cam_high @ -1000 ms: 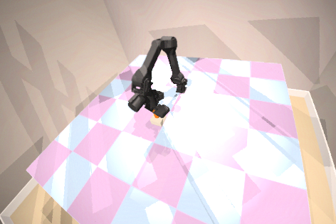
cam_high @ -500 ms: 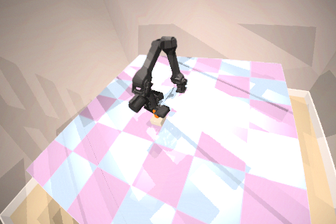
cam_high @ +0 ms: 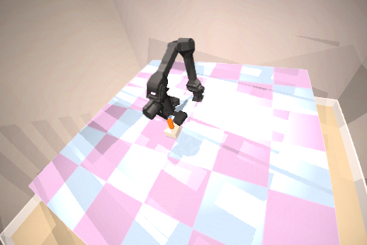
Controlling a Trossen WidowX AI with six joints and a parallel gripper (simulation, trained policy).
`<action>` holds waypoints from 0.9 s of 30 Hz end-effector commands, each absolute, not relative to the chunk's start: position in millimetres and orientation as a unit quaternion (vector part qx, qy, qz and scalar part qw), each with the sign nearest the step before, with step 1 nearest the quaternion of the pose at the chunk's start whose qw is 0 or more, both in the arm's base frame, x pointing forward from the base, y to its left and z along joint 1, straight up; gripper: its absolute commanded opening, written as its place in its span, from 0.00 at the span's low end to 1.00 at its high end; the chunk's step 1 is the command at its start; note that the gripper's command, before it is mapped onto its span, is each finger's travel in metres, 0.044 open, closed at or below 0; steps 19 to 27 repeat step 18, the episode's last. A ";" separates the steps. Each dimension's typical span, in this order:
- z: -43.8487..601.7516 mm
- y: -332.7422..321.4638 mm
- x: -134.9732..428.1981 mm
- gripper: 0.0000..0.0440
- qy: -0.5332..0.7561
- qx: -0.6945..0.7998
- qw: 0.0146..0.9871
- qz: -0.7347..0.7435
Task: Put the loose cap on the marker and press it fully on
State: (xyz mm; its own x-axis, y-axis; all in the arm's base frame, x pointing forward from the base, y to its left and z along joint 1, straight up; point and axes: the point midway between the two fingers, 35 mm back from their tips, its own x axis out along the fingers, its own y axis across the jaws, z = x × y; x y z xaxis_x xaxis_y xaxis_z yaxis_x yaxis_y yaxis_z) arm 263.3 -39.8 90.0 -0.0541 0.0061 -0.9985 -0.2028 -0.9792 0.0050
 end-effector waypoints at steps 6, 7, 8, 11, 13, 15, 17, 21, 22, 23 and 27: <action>117.6 -37.6 267.9 1.00 0.057 -0.718 0.066 0.690; 122.1 -37.6 268.4 1.00 0.056 -0.722 0.064 0.687; 125.7 -37.7 268.5 1.00 0.054 -0.724 0.063 0.685; 134.9 -37.9 268.1 1.00 0.050 -0.731 0.059 0.678; 140.7 -38.1 267.3 1.00 0.050 -0.734 0.059 0.675; 146.0 -38.4 266.2 1.00 0.051 -0.736 0.060 0.672; 150.8 -38.7 264.7 1.00 0.052 -0.738 0.061 0.670; 153.1 -38.8 263.9 1.00 0.052 -0.739 0.062 0.669; 153.1 -38.8 263.9 1.00 0.052 -0.739 0.062 0.669; 153.1 -38.8 263.9 1.00 0.052 -0.739 0.062 0.669; 153.1 -38.8 263.9 1.00 0.052 -0.739 0.062 0.669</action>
